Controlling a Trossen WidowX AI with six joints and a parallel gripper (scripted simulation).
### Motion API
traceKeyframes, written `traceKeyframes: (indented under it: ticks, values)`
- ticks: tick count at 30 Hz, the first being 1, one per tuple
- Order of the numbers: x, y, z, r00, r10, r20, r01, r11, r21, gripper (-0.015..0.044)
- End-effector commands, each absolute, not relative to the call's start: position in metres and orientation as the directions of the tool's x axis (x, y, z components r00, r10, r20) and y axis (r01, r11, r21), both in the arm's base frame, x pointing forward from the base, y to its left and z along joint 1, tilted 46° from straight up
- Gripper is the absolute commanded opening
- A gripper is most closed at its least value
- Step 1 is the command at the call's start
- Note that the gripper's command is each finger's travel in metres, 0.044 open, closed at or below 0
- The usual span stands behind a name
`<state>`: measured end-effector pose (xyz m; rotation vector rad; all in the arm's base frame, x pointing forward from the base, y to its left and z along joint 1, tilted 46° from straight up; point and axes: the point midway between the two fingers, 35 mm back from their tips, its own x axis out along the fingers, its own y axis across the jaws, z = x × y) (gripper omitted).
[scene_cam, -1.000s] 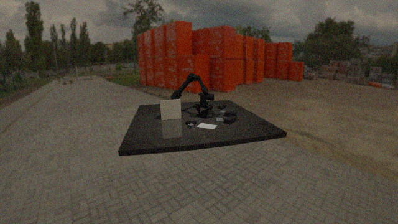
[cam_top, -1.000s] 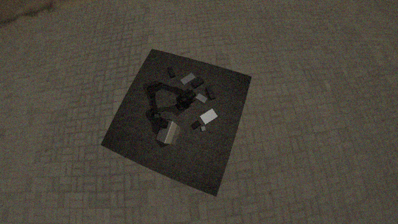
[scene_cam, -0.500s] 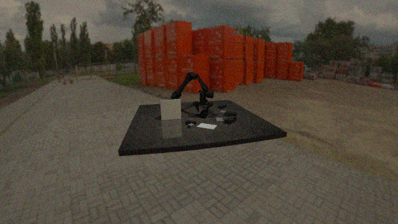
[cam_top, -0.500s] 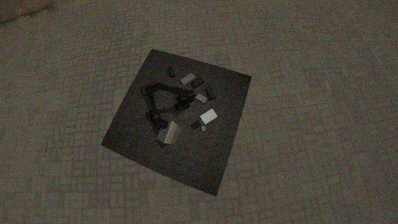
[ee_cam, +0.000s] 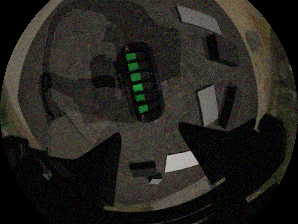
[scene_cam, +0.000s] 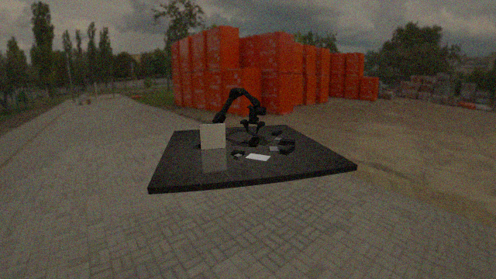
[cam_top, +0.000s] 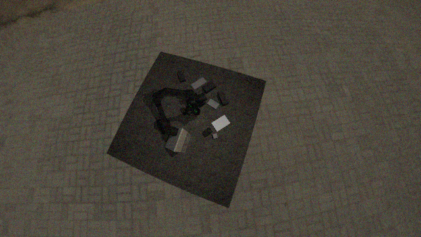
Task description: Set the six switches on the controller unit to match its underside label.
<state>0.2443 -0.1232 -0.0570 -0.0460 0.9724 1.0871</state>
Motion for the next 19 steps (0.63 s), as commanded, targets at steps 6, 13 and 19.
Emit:
traceKeyframes:
  ticks: [6,13,19]
  values:
    - [0.2397,-0.1588,-0.0234,0.137,0.703,-0.698,-0.762,0.526,0.379,0.0125]
    - [0.2397,-0.1588,-0.0234,0.137,0.703,-0.698,-0.762,0.526,0.379,0.0]
    - [0.2397,-0.1588,-0.0234,0.137,0.703,-0.698,-0.762,0.526,0.379,0.0]
